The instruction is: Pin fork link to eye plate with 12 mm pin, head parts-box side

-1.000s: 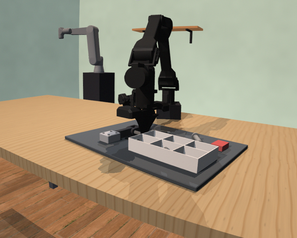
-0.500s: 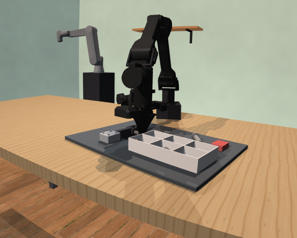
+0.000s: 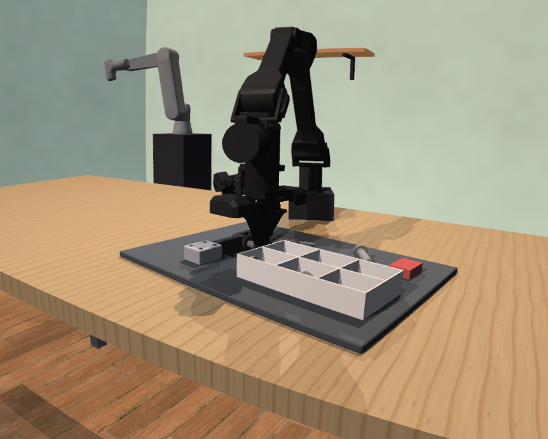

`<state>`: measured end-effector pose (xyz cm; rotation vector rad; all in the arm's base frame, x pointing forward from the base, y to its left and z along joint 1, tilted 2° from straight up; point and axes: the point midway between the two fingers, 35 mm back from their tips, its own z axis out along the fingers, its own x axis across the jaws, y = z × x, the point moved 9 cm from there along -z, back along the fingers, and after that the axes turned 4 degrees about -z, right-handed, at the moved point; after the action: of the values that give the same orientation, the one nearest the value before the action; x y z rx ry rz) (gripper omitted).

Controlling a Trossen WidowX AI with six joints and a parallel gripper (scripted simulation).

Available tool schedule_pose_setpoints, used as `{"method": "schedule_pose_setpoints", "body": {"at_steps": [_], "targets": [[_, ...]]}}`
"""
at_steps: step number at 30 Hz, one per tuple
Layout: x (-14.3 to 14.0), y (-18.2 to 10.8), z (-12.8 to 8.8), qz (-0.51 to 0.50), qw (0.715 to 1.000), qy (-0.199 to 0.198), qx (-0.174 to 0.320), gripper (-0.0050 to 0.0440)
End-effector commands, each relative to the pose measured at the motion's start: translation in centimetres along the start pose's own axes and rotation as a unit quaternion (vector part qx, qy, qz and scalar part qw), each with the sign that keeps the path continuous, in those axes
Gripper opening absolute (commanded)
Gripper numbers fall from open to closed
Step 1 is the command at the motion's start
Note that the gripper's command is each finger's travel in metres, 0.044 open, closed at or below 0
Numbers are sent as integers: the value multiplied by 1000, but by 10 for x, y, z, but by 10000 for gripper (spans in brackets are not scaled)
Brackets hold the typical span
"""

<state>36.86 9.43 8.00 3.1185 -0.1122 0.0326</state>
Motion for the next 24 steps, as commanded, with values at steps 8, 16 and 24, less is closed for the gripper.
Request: {"method": "schedule_pose_setpoints", "body": {"at_steps": [8, 16, 24], "targets": [[-1, 7, 1, 1, 1000, -2, -3, 0], [-1, 10, 1, 1, 1000, -2, -3, 0], [-1, 12, 1, 1, 1000, -2, -3, 0]]}}
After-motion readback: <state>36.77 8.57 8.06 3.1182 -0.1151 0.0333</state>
